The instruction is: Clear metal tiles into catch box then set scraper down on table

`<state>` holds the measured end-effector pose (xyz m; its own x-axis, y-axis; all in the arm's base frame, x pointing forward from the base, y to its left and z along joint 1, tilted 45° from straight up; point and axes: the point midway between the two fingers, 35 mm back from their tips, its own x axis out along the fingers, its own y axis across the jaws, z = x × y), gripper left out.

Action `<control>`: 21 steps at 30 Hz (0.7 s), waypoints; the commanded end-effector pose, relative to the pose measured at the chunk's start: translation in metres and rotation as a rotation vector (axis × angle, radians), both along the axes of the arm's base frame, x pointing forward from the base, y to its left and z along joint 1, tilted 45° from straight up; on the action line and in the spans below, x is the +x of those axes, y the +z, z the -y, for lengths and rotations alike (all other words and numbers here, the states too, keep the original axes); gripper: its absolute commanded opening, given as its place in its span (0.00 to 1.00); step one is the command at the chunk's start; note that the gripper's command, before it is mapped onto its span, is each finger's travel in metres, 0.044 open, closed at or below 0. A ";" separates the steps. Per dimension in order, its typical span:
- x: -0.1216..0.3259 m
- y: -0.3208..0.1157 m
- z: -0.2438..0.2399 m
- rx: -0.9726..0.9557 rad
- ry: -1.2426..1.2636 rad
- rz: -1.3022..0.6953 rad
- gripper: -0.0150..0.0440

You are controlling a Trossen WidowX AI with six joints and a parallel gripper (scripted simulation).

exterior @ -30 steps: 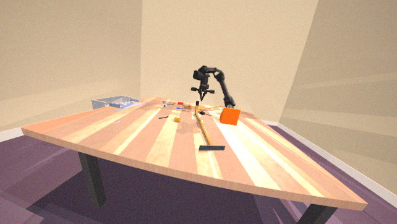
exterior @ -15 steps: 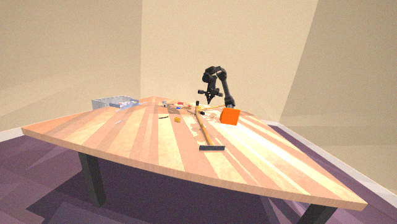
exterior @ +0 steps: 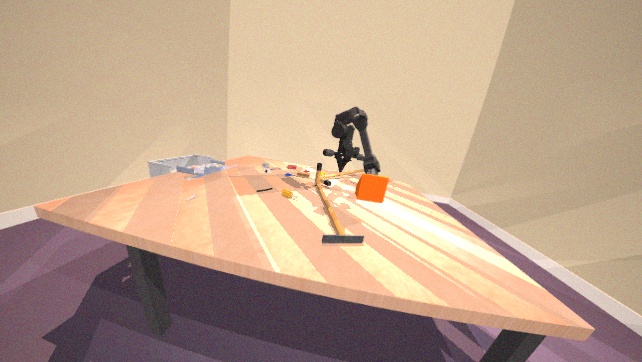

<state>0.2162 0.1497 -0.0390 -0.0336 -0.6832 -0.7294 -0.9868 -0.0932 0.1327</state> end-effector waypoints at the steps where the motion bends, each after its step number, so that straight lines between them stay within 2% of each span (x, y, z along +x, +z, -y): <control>1: 0.001 -0.009 0.009 -0.007 0.000 -0.006 0.25; 21: 0.005 -0.050 0.043 -0.006 0.001 -0.004 0.25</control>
